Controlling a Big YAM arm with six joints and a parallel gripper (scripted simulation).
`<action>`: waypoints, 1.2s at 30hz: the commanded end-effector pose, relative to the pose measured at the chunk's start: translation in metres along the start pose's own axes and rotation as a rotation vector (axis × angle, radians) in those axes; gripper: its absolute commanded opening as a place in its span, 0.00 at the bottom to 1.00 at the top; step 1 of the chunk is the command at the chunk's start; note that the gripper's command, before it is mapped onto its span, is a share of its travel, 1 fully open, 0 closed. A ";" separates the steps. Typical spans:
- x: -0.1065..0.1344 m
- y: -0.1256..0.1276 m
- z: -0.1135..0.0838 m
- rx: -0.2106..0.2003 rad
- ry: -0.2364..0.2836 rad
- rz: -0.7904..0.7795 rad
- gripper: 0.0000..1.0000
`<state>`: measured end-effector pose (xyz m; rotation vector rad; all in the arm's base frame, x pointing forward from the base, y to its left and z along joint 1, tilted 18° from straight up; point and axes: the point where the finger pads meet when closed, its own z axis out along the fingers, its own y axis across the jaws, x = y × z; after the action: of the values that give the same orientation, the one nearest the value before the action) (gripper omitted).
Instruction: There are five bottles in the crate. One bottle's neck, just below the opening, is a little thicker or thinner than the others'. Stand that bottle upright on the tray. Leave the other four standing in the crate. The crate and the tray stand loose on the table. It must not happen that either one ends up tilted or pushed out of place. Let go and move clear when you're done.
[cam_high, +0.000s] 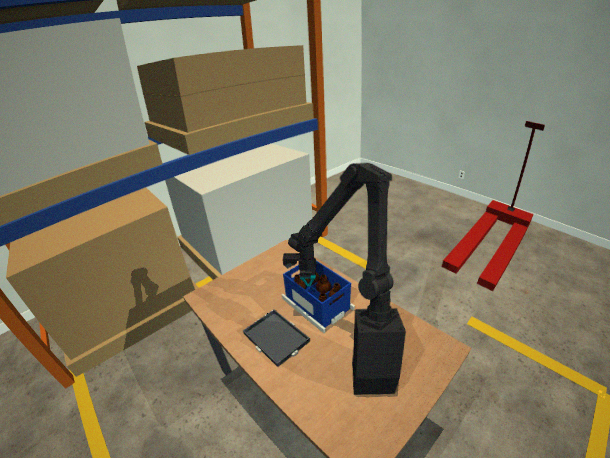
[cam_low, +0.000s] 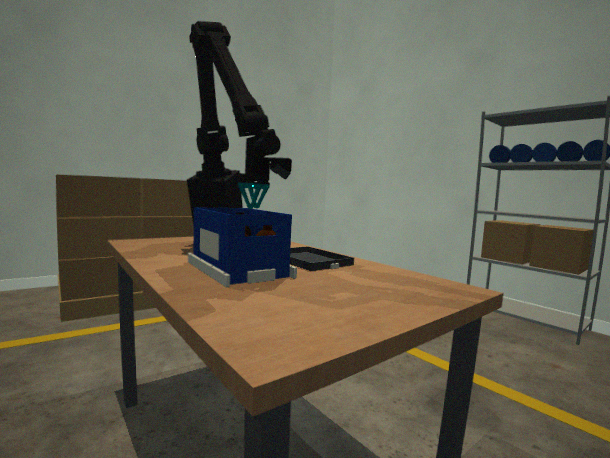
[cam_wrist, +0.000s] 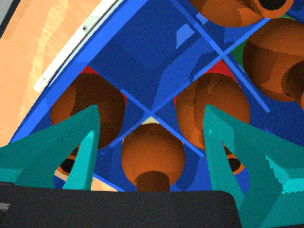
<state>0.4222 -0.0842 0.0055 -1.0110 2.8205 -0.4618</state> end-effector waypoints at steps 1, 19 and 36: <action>0.001 -0.004 0.005 0.002 -0.004 0.000 0.61; 0.001 -0.005 0.001 0.009 -0.011 0.002 0.61; 0.001 -0.005 0.001 0.009 -0.011 0.002 0.61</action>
<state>0.4211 -0.0844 0.0047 -1.0115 2.8221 -0.4610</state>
